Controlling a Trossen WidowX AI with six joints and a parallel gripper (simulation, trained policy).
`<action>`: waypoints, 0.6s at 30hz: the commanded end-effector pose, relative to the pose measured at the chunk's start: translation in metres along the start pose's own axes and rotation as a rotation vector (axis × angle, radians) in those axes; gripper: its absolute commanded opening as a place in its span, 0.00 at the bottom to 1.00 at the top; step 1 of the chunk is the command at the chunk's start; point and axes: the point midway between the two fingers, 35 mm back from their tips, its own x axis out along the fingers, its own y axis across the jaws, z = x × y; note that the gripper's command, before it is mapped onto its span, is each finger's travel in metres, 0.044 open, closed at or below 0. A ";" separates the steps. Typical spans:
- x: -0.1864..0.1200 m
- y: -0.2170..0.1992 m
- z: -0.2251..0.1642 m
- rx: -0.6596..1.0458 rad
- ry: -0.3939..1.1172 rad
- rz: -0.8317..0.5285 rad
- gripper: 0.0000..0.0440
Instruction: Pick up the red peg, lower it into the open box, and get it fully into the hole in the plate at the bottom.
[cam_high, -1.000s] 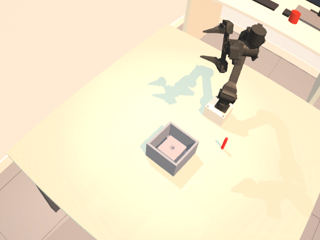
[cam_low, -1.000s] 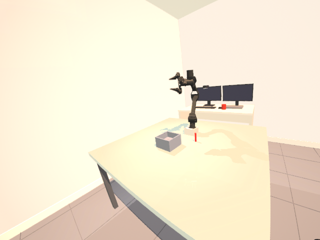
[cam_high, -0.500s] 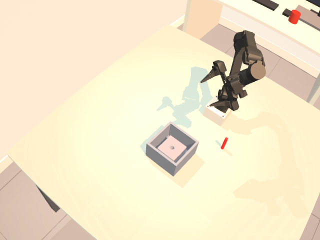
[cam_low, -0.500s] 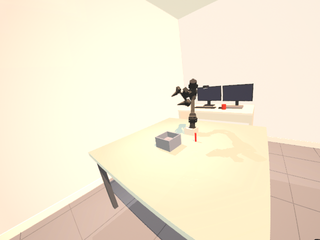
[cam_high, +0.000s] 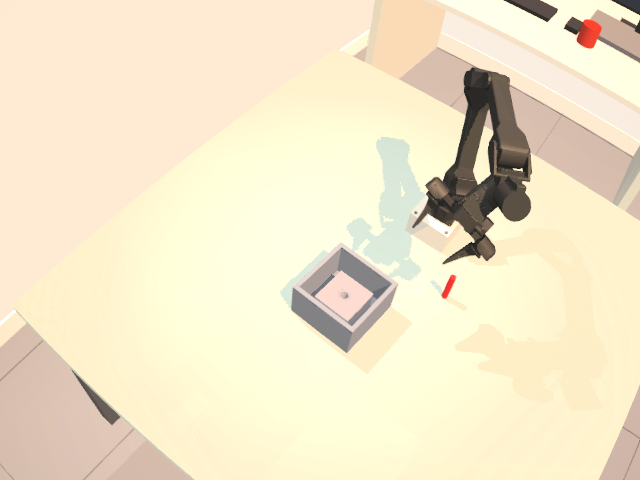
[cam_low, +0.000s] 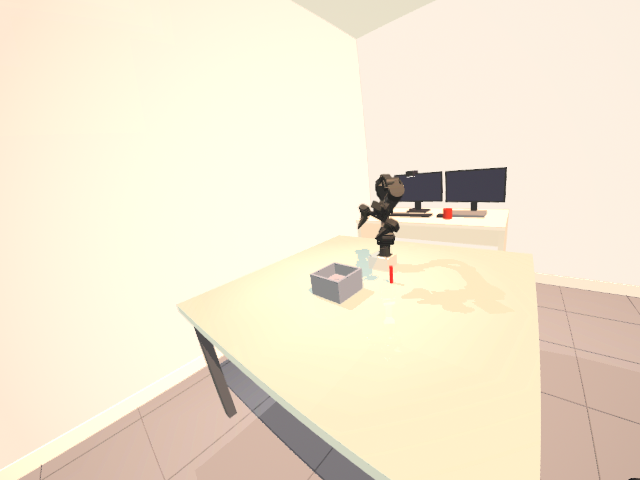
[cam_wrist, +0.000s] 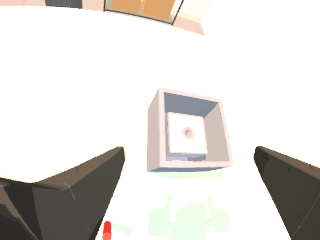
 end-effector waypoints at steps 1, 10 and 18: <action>0.009 0.015 -0.023 0.054 0.094 0.028 1.00; 0.021 0.044 -0.080 0.253 0.342 0.040 1.00; 0.035 0.061 -0.117 0.425 0.504 -0.018 1.00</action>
